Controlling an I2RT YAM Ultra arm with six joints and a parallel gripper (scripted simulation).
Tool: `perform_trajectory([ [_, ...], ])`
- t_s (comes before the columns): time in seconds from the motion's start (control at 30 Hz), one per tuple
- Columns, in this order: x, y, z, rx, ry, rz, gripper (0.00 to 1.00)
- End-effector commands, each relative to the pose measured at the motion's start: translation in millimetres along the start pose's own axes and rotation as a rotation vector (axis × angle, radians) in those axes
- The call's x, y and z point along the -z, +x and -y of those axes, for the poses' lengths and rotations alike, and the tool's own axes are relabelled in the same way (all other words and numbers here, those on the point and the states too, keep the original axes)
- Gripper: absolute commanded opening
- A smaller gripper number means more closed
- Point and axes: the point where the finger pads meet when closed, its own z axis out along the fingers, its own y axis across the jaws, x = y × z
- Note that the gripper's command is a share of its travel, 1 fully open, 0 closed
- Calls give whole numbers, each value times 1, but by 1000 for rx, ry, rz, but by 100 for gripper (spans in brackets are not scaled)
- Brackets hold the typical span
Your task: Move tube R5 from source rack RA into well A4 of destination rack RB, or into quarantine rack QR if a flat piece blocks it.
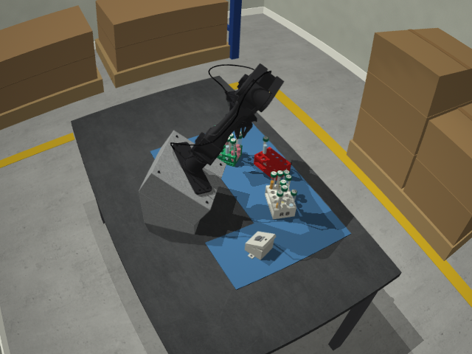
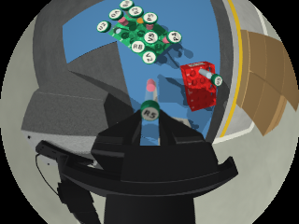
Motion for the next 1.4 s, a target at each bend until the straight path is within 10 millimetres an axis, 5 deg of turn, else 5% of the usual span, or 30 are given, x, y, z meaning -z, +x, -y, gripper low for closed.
perform_trajectory([
  [0.0, 12, 3, 17, 23, 17, 39, 0],
  [0.7, 13, 42, 59, 23, 24, 35, 0],
  [1.37, 15, 41, 61, -574, 21, 47, 0],
])
